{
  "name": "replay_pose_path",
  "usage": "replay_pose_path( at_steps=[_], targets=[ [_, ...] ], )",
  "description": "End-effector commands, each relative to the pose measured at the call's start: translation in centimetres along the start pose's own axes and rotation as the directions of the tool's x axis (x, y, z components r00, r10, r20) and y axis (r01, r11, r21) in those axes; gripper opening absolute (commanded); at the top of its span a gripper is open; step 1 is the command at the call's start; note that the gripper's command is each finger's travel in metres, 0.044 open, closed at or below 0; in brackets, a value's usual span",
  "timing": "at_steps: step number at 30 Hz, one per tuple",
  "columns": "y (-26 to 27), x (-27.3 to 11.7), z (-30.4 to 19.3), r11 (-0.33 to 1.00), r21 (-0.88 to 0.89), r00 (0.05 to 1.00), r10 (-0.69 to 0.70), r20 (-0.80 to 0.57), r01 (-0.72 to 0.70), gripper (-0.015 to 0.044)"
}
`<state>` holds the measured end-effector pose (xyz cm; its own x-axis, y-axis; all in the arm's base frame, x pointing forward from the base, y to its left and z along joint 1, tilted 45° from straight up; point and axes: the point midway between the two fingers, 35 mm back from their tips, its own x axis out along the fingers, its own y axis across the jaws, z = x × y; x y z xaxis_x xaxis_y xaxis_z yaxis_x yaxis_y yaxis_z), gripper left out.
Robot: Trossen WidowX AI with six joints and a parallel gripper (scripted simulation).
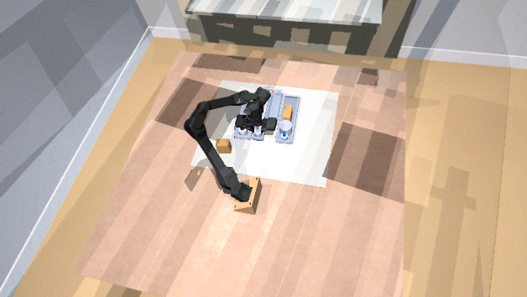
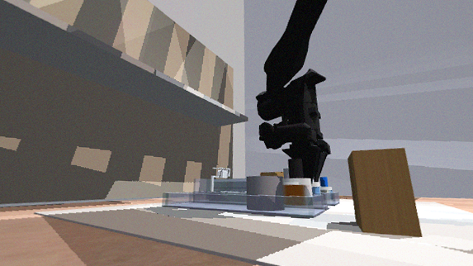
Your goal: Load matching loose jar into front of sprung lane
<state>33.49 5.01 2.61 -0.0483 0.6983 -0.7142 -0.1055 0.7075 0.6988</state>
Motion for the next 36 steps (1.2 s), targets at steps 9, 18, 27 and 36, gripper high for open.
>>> replay_pose_path(
  at_steps=[9,18,27,36],
  targets=[
    [0.15,-0.01,-0.05,1.000,-0.005,1.000,0.007,0.008,-0.007,0.0000],
    [0.15,-0.01,-0.20,1.000,-0.005,1.000,0.007,0.008,-0.007,0.0000],
    [0.15,0.00,-0.35,1.000,-0.005,1.000,0.007,0.008,-0.007,0.0000],
    [0.13,0.00,-0.52,1.000,-0.005,1.000,0.007,0.008,-0.007,0.0000]
  ],
)
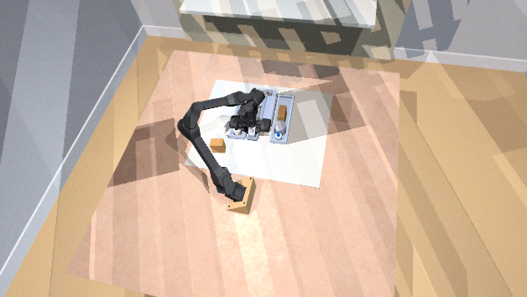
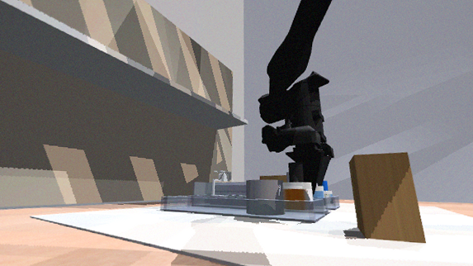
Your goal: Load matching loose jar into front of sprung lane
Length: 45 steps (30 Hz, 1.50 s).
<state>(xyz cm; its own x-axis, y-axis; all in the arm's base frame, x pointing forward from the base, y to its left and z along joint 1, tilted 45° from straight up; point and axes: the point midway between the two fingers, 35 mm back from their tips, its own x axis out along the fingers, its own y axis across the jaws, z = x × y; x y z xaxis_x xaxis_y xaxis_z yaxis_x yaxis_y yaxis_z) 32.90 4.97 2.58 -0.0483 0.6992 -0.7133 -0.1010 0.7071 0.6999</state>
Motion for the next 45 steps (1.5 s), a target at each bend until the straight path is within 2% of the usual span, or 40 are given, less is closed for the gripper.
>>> replay_pose_path(
  at_steps=[1,15,25,26,36,45],
  targets=[
    [0.1,0.0,0.0,1.000,-0.009,1.000,0.006,0.008,-0.006,0.0000],
    [0.0,0.0,-0.2,1.000,-0.009,1.000,0.006,0.008,-0.006,0.0000],
    [0.0,0.0,-0.1,1.000,-0.009,1.000,0.006,0.008,-0.006,0.0263],
    [0.0,0.0,-0.1,1.000,-0.009,1.000,0.006,0.008,-0.006,0.0271],
    [-0.1,-1.9,-0.1,1.000,-0.009,1.000,0.005,0.007,-0.005,0.0271],
    [-0.1,-2.1,-0.9,1.000,-0.009,1.000,0.005,0.007,-0.005,0.0271]
  ],
)
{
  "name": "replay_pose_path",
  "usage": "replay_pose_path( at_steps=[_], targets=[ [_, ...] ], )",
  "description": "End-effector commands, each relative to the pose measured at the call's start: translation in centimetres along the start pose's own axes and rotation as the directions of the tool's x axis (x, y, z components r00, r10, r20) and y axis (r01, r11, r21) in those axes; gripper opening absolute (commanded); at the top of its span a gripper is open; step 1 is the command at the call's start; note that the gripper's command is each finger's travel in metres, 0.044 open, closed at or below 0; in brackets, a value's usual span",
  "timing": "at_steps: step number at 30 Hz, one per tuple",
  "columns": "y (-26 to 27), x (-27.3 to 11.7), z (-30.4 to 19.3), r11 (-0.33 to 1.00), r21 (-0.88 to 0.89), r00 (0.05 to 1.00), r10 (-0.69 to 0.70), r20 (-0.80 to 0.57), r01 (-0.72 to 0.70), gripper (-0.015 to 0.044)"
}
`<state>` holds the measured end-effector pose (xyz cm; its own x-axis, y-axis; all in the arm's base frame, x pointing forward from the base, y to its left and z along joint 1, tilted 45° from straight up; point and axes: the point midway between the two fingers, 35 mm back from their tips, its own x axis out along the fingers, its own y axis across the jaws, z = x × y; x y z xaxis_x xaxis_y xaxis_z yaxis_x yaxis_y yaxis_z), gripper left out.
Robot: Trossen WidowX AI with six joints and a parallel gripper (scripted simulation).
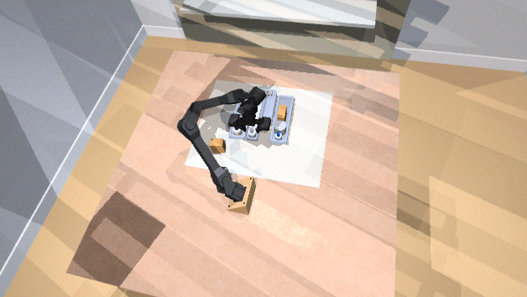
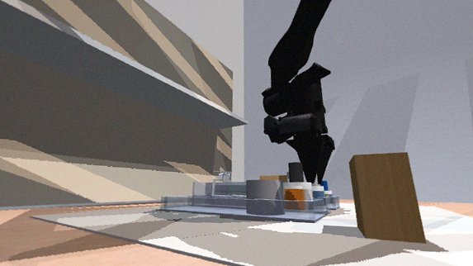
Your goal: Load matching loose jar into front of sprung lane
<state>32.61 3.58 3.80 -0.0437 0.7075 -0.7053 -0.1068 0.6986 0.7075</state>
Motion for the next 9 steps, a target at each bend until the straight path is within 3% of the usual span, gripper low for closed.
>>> replay_pose_path(
  at_steps=[1,9],
  targets=[
    [0.0,-0.3,-0.8,1.000,-0.002,1.000,-0.007,0.001,0.007,0.0271],
    [-0.1,-0.4,-3.6,1.000,-0.001,1.000,-0.007,0.000,0.007,0.0271]
  ],
)
